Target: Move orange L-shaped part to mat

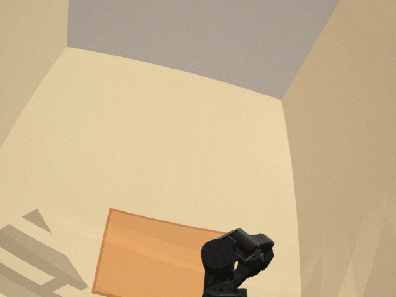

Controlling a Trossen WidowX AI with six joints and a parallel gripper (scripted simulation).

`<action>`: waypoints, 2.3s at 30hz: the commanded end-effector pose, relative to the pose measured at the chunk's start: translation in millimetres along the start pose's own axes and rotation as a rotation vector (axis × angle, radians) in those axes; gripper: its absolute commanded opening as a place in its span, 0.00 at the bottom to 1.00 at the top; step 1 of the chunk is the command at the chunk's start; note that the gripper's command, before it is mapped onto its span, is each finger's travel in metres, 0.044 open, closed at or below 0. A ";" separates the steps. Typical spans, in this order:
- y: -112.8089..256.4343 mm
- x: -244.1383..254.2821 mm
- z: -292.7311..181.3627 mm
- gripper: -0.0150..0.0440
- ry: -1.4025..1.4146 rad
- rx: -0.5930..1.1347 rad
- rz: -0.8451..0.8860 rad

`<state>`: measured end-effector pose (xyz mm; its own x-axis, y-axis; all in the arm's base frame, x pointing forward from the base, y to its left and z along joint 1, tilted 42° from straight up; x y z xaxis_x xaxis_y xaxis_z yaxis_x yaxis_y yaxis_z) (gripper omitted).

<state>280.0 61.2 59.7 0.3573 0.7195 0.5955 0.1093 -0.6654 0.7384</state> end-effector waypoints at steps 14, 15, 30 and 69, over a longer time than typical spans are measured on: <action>0.6 0.0 -0.1 0.56 0.000 0.000 0.000; 0.6 0.0 -0.1 0.56 0.000 0.000 0.000; 1.3 -8.4 4.7 0.73 0.197 -0.002 -0.002; 1.3 -70.9 30.3 0.73 1.581 -0.002 -0.011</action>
<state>283.5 2.8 13.8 -0.9211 0.2207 0.3208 0.1001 -0.6619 0.7429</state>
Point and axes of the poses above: the point midway between the two fingers, 35 mm back from their tips, its own y axis back along the fingers, its own x axis across the jaws, z = x × y, the point moved 1 cm from there along y, back along the fingers, and after that the axes turned 14 degrees about -y, right-handed, at the moved point
